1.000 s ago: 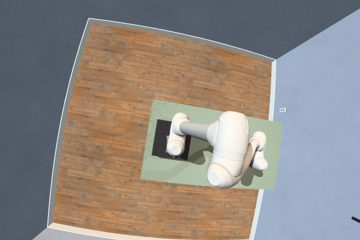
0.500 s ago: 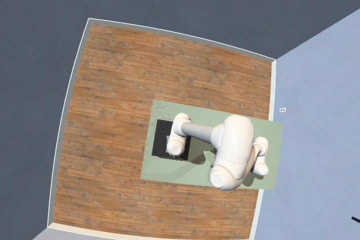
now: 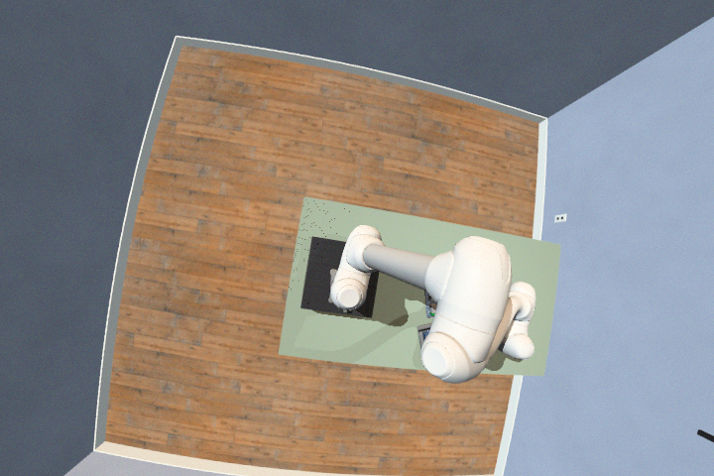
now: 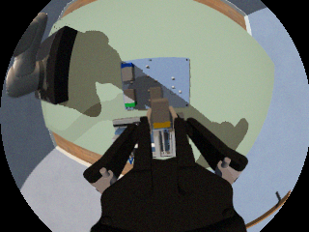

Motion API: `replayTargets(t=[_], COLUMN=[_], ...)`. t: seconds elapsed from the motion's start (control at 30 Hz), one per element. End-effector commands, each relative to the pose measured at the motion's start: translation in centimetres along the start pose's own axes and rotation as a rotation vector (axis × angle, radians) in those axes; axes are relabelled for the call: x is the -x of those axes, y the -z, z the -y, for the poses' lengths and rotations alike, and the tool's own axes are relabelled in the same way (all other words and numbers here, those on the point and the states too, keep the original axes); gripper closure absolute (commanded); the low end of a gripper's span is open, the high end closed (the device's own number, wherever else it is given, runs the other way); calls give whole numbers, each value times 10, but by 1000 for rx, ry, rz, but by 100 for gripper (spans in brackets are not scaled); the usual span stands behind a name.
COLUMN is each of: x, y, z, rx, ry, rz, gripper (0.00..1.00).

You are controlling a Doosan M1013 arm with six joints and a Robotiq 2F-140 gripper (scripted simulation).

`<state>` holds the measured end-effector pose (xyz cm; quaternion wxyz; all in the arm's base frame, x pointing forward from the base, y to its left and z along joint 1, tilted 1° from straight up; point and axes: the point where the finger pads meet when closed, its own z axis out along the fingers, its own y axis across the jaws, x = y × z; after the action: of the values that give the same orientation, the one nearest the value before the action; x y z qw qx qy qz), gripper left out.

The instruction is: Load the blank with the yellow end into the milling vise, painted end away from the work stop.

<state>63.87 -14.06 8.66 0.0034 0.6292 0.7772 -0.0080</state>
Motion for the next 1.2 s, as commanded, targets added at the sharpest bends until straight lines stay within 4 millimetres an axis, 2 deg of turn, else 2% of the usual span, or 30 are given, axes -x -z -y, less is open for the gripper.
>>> replayTargets(t=[0.0, 0.27, 0.37, 0.83, 0.93, 1.17], x=[9, 36, 38, 85, 87, 115], y=[0, -1, -1, -2, -2, -3], z=[-1, -2, -2, -5, -5, -6], rx=[0, 0, 0, 0, 0, 0], ry=[0, 0, 0, 0, 0, 0], rz=[0, 0, 0, 0, 0, 0], gripper=[100, 100, 100, 100, 100, 100])
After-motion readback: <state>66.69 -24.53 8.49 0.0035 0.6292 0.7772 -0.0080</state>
